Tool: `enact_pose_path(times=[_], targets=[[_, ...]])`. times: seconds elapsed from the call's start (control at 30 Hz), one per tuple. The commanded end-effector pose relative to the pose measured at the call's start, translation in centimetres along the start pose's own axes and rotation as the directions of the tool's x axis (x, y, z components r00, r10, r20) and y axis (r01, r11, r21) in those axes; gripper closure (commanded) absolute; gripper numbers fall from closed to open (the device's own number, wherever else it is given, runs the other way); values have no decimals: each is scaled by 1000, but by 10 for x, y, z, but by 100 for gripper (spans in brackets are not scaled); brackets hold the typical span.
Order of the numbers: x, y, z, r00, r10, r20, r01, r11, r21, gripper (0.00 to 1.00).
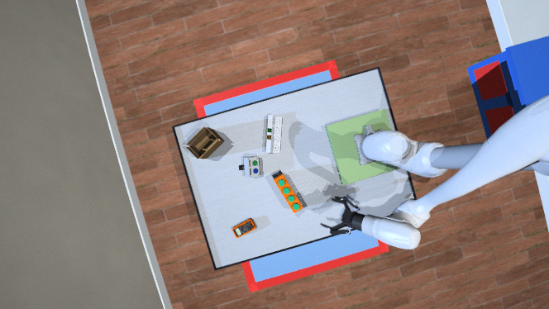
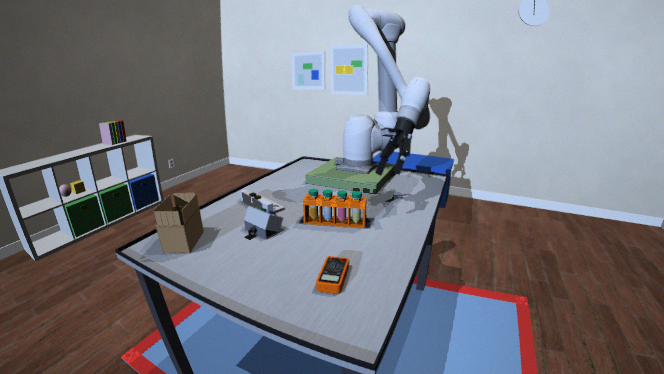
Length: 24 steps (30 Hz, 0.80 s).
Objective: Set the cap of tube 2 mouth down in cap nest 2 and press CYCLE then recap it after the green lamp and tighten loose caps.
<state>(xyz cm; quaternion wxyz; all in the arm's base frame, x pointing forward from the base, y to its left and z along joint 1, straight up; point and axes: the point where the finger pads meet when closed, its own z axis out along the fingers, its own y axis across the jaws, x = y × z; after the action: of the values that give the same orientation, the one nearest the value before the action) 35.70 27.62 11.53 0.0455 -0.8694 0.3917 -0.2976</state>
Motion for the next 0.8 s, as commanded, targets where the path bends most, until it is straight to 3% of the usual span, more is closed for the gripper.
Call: enact_pose_path(times=[0.0, 0.53, 0.57, 0.77], targets=[[0, 0, 0, 1000, 0, 0, 0, 1000, 1, 0], [0, 0, 0, 1000, 0, 0, 0, 1000, 1, 0], [0, 0, 0, 1000, 0, 0, 0, 1000, 1, 59], [0, 0, 0, 1000, 0, 0, 0, 1000, 1, 59]])
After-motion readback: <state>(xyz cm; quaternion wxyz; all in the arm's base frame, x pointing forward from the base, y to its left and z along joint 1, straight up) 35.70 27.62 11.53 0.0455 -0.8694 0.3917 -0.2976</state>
